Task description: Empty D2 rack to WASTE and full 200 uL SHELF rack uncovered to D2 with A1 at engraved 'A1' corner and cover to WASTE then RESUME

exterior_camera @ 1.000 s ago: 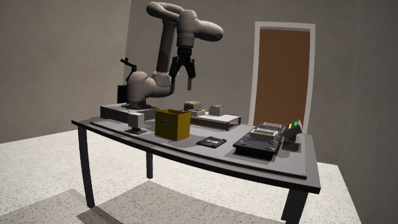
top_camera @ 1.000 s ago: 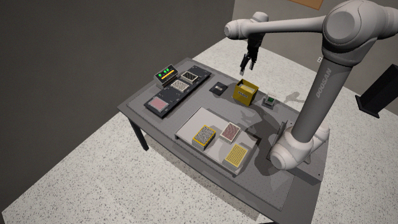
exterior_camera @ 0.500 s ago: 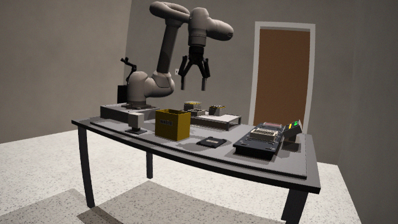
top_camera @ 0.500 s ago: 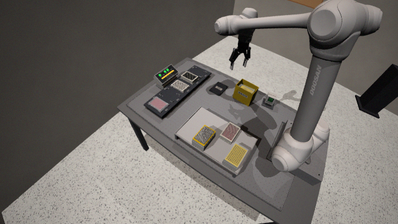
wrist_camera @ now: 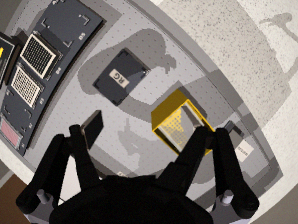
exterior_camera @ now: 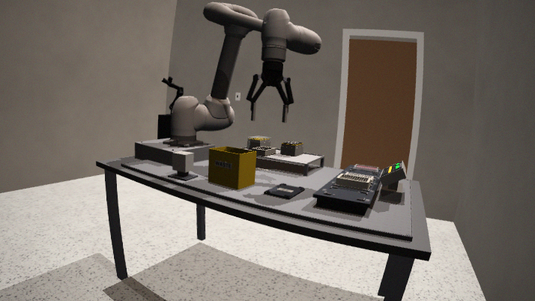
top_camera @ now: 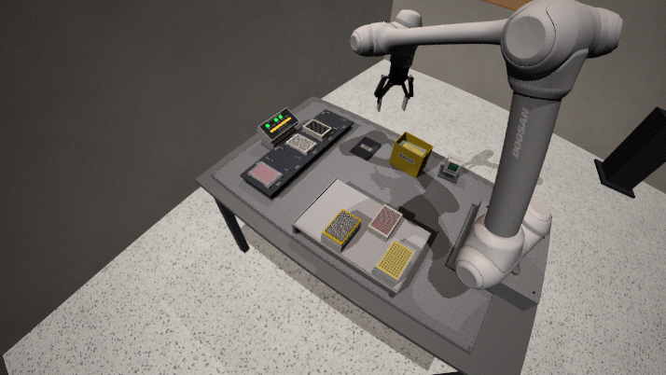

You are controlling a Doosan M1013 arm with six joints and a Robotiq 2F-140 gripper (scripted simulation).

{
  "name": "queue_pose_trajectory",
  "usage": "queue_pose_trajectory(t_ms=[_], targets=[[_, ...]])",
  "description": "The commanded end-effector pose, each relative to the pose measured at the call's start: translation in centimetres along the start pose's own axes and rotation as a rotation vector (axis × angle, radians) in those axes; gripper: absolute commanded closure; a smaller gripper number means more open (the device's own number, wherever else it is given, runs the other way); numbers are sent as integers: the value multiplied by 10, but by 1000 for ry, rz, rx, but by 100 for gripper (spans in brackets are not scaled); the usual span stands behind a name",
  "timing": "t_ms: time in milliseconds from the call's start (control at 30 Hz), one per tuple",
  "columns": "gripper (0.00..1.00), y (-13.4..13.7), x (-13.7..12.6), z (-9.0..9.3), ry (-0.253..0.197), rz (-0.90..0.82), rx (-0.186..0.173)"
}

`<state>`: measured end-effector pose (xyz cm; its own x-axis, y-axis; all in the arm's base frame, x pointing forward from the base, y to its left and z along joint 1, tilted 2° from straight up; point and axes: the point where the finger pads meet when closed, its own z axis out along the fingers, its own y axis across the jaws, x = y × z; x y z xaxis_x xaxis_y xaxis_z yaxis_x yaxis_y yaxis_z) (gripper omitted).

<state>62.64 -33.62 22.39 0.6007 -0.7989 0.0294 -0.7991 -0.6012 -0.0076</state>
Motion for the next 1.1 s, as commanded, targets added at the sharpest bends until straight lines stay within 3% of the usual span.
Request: queue_pose_trajectory(t_ms=[0, 1067], targets=[[23, 0, 0, 0, 0, 38, 0], [23, -101, 103, -10, 0, 618, 0]])
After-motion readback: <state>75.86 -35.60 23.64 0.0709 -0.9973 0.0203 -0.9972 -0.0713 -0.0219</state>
